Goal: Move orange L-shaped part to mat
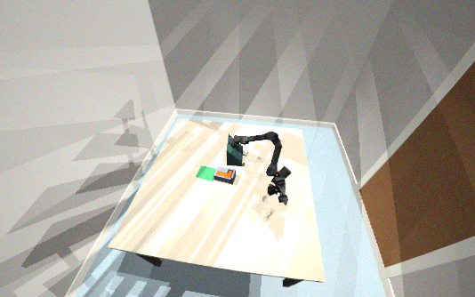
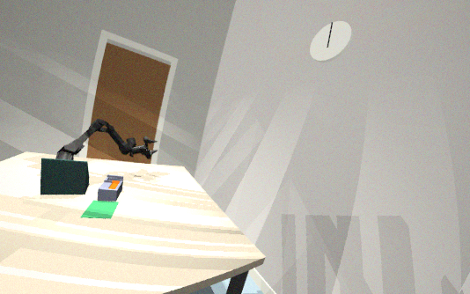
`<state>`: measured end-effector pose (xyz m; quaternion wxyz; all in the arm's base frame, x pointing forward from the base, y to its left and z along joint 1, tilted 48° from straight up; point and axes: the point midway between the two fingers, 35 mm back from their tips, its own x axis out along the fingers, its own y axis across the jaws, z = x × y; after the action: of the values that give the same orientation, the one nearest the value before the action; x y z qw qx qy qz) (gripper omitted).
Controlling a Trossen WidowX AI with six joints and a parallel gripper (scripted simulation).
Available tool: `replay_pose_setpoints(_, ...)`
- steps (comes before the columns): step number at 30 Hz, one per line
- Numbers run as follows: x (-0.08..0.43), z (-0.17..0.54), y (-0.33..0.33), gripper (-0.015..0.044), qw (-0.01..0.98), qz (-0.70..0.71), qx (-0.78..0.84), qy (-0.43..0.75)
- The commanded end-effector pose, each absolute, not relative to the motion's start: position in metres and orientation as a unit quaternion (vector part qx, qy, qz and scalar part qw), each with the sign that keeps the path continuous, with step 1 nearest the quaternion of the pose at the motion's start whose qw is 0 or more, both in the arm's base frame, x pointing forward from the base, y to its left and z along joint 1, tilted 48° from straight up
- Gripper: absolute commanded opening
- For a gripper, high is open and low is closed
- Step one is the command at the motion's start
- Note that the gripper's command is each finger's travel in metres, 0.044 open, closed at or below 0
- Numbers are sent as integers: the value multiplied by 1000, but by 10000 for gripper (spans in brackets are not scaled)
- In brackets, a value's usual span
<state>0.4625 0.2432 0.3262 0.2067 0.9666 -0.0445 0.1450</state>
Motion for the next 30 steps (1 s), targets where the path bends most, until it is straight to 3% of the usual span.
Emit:
replay_pose_setpoints(1,464,324,242,374,220,141,964,-43)
replay_pose_setpoints(4,479,301,233,295,329,103,938,-25)
replay_pose_setpoints(8,505,236,201,190,566,7,823,51)
replay_pose_setpoints(14,506,154,153,180,741,-76,639,192)
replay_pose_setpoints(22,464,71,95,180,806,-99,428,396)
replay_pose_setpoints(30,380,19,50,180,751,-13,281,597)
